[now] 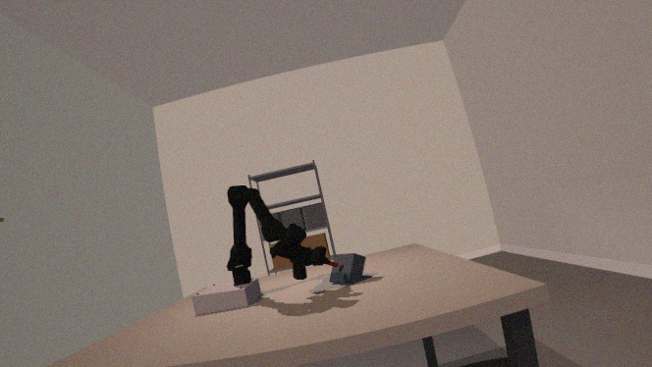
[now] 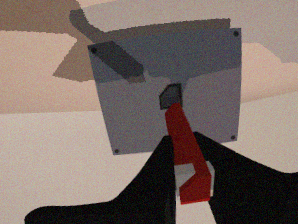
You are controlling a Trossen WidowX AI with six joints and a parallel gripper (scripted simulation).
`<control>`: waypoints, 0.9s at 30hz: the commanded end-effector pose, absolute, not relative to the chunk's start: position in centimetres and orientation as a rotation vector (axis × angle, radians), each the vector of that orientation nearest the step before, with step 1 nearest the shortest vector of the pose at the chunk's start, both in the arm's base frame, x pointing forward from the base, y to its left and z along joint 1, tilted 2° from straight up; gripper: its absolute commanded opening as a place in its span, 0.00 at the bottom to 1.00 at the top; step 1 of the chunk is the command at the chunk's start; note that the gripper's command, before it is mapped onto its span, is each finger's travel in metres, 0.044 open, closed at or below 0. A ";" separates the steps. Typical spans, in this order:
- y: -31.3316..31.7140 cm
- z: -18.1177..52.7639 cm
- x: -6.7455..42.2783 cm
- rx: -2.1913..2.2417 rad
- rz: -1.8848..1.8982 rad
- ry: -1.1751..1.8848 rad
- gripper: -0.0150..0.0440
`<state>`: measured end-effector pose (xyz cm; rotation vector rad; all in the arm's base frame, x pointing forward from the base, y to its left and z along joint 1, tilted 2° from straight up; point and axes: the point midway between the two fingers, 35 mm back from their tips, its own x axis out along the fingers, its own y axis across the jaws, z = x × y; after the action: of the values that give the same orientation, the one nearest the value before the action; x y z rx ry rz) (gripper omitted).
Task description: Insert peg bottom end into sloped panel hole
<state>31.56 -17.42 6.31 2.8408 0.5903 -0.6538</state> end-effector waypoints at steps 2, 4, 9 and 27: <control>-17.1 5.7 32.1 2.849 -0.666 0.594 0.25; -17.0 5.5 32.3 2.849 -0.666 0.594 0.25; -16.9 5.1 32.6 2.849 -0.665 0.594 0.25; -17.0 5.5 32.4 2.842 -0.653 0.593 0.25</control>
<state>32.48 -16.99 5.58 2.8444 0.5911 -0.6552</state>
